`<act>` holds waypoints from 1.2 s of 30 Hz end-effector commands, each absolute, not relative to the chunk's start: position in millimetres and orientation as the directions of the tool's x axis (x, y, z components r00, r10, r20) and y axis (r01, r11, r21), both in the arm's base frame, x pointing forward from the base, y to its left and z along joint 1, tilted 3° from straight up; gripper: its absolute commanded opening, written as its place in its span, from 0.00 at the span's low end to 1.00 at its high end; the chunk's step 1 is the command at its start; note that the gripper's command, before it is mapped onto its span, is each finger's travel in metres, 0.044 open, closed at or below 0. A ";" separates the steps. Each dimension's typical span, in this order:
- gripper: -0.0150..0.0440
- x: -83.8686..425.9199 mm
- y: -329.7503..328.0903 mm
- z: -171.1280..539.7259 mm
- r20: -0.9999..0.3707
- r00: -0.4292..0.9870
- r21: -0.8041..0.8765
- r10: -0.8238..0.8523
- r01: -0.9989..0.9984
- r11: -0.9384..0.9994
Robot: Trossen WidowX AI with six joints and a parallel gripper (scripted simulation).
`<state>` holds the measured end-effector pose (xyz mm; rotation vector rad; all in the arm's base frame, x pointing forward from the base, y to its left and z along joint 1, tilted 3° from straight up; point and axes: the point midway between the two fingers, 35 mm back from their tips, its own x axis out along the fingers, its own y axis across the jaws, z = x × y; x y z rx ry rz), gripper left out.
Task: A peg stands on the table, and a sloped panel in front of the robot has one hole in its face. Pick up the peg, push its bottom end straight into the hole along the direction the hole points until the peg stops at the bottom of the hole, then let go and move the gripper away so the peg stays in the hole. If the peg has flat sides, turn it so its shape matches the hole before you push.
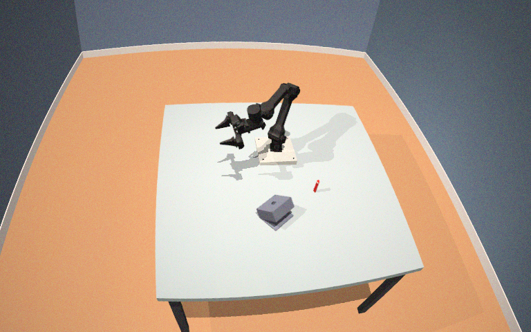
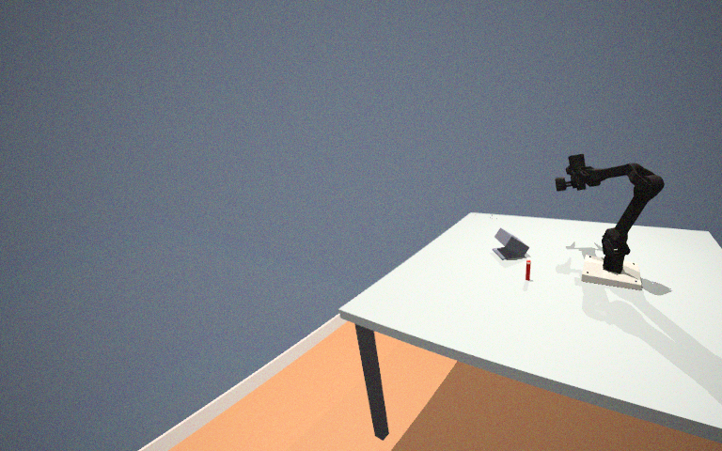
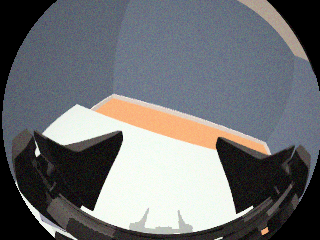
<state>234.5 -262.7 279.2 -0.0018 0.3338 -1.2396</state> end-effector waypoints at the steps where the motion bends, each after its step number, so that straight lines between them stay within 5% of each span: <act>1: 1.00 258.4 -249.8 269.9 -0.301 0.352 -0.200 -0.886 0.885 0.420; 36: 1.00 368.2 -93.4 195.7 -0.660 0.586 -0.291 -0.469 0.376 0.880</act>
